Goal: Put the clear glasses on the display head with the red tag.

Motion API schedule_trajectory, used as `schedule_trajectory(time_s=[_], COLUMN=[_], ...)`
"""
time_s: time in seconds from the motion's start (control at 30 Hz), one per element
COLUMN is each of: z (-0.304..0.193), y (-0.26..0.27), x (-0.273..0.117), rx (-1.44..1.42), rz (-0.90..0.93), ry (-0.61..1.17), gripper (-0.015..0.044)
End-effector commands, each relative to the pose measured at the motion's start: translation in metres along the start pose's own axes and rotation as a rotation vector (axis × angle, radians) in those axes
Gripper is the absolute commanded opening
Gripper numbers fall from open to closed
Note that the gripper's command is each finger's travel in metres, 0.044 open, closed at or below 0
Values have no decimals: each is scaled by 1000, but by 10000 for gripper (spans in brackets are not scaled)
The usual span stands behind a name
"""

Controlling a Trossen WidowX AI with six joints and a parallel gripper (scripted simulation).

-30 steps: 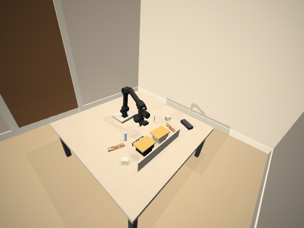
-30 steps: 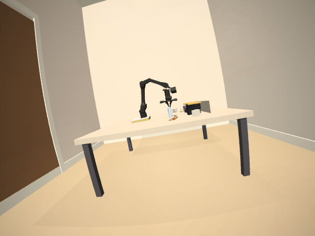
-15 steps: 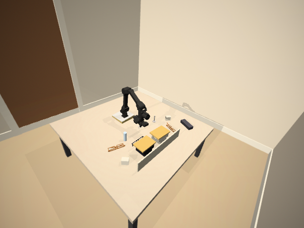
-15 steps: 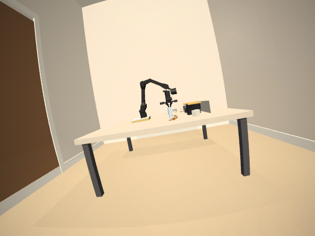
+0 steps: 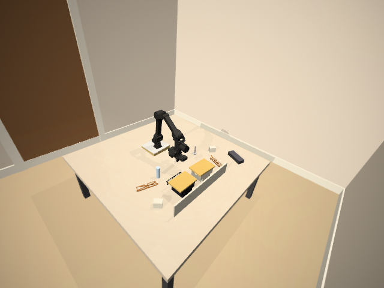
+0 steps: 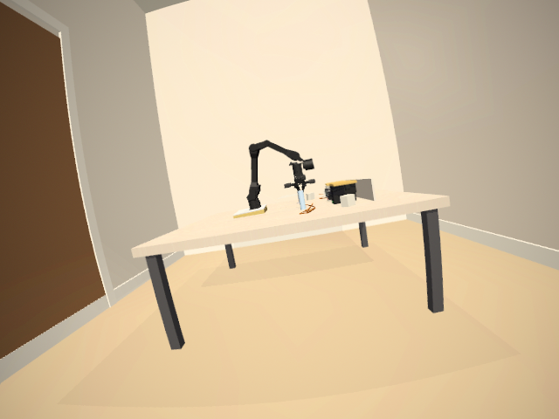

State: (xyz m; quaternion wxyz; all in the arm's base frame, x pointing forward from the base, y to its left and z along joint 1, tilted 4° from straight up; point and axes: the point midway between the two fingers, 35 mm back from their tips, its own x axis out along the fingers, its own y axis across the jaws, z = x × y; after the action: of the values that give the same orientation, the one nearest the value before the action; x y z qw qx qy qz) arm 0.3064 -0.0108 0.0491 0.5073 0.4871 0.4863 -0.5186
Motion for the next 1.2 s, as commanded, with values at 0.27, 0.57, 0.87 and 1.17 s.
schedule_trajectory(time_s=[0.27,0.57,0.87,1.17], z=[1,1,1,0], y=[-1,-2,-4,-4], x=[11,19,26,29], rx=[-4,-4,-4,0], rz=[-2,-2,-2,0], ry=[-3,-3,-3,0], gripper=[0,0,0,53])
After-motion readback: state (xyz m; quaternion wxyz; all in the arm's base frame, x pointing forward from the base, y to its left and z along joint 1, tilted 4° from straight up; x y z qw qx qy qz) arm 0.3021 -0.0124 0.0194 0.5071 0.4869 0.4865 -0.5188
